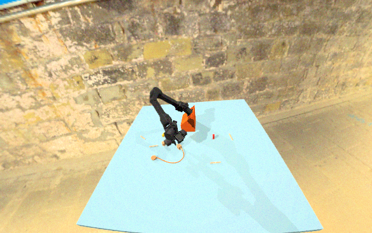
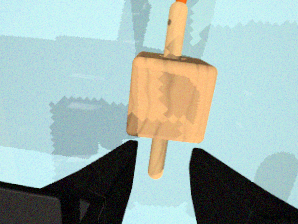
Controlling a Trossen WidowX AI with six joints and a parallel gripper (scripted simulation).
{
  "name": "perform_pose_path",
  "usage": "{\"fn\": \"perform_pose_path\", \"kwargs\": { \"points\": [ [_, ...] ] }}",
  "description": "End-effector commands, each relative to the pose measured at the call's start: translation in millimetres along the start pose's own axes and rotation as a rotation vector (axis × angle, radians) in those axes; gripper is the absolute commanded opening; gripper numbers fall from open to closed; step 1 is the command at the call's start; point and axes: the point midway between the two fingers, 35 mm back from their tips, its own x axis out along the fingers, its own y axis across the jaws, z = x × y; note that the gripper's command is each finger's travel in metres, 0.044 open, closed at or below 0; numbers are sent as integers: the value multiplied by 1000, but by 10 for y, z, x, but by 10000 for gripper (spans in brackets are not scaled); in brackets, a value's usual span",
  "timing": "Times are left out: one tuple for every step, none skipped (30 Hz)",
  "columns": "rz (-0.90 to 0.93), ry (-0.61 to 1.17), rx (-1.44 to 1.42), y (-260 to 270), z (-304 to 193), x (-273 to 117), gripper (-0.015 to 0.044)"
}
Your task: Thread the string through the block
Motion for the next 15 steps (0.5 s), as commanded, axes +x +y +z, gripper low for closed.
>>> {"fn": "perform_pose_path", "kwargs": {
  "points": [
    [4, 0, -6, 21, -11, 69, 122],
    [4, 0, -6, 22, -13, 82, 122],
    [4, 0, -6, 23, -15, 90, 122],
    [4, 0, -6, 23, -15, 93, 122],
    [4, 0, -6, 23, -15, 93, 122],
    [4, 0, -6, 23, -15, 93, 122],
    [4, 0, -6, 23, -15, 93, 122],
    [1, 3, -1, 13, -17, 79, 96],
    [1, 3, -1, 13, -17, 79, 69],
    [1, 3, -1, 13, -17, 79, 43],
    [1, 3, -1, 13, -17, 79, 17],
    [1, 3, -1, 13, -17, 79, 0],
    [1, 3, -1, 13, -17, 79, 0],
    [1, 3, -1, 13, -17, 79, 0],
    [1, 3, -1, 13, -17, 79, 0]
  ]
}}
